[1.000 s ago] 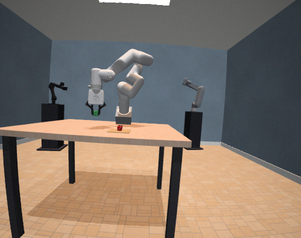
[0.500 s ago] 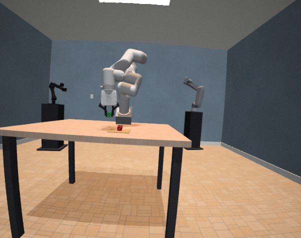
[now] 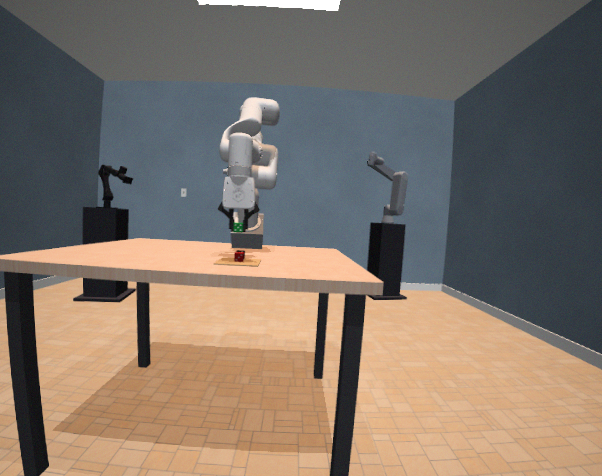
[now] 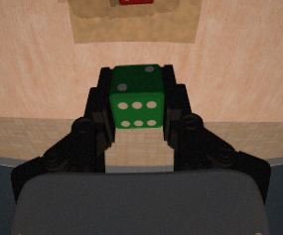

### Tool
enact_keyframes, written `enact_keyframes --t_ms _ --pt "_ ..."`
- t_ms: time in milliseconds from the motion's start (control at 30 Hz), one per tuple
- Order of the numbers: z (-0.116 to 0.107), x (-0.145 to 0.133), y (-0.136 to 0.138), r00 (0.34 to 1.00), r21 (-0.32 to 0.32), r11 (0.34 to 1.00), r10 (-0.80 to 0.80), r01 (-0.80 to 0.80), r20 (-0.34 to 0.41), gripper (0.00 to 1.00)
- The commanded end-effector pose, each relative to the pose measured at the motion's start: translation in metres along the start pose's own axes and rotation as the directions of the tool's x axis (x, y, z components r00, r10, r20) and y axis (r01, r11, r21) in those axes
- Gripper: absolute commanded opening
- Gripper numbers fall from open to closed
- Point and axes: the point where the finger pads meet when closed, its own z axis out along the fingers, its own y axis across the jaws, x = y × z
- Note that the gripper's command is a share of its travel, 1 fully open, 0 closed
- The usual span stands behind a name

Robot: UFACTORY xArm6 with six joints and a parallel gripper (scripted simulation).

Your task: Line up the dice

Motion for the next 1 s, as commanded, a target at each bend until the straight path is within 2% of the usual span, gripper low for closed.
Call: enact_keyframes --t_ms 0,467,633,867,967 --pt "-0.001 -0.001 0.001 1.0 0.025 1.0 0.007 -0.006 -0.003 0.27" --pt "0.005 -0.001 0.001 1.0 0.025 1.0 0.007 -0.007 -0.004 0.27" --pt "0.02 -0.001 0.0 1.0 0.025 1.0 0.007 -0.007 -0.004 0.27" --pt "0.054 -0.001 0.0 1.0 0.025 1.0 0.007 -0.007 -0.004 0.27" --pt "0.059 -0.001 0.0 1.0 0.025 1.0 0.007 -0.007 -0.004 0.27"
